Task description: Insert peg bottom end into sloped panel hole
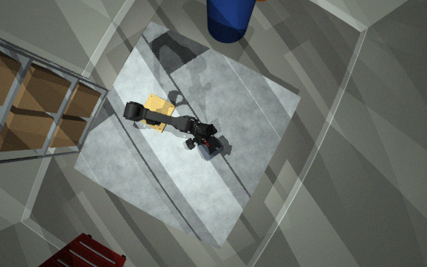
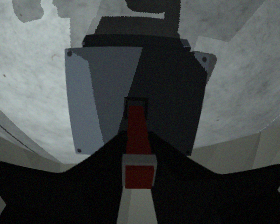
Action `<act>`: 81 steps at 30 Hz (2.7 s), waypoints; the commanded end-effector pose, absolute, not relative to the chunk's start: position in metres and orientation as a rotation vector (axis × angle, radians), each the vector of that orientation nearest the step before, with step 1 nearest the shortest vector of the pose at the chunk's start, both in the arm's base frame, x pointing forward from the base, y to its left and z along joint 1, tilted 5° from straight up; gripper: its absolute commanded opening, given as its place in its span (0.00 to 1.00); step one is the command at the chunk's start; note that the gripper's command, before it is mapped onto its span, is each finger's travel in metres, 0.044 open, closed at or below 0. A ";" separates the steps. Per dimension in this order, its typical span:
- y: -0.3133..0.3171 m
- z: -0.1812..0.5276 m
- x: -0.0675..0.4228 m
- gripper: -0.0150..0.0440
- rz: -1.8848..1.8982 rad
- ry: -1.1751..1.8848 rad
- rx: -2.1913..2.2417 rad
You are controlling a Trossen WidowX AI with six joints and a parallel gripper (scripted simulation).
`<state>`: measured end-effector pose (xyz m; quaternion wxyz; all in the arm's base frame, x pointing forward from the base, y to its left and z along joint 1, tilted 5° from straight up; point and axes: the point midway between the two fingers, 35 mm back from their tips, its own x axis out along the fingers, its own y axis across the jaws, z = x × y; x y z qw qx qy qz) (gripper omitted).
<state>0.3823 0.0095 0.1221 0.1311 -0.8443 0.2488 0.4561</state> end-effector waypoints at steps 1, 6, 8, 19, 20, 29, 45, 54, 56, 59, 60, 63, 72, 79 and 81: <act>0.009 0.119 0.383 0.25 1.332 0.721 -2.451; 0.008 0.117 0.384 0.25 1.332 0.721 -2.452; 0.008 0.117 0.384 0.25 1.332 0.721 -2.452; 0.007 0.113 0.386 0.25 1.332 0.721 -2.452; 0.007 0.113 0.386 0.25 1.332 0.721 -2.452; 0.006 0.110 0.389 0.25 1.332 0.721 -2.452; 0.004 0.105 0.392 0.25 1.331 0.721 -2.452; 0.002 0.102 0.394 0.25 1.331 0.722 -2.452; 0.002 0.101 0.394 0.25 1.331 0.722 -2.452; 0.002 0.100 0.395 0.25 1.331 0.722 -2.452; 0.002 0.100 0.395 0.25 1.331 0.722 -2.452; 0.001 0.098 0.395 0.25 1.331 0.722 -2.453; 0.001 0.095 0.395 0.25 1.331 0.722 -2.453; 0.001 0.097 0.396 0.25 1.323 0.725 -2.453; 0.001 0.097 0.396 0.25 1.323 0.725 -2.453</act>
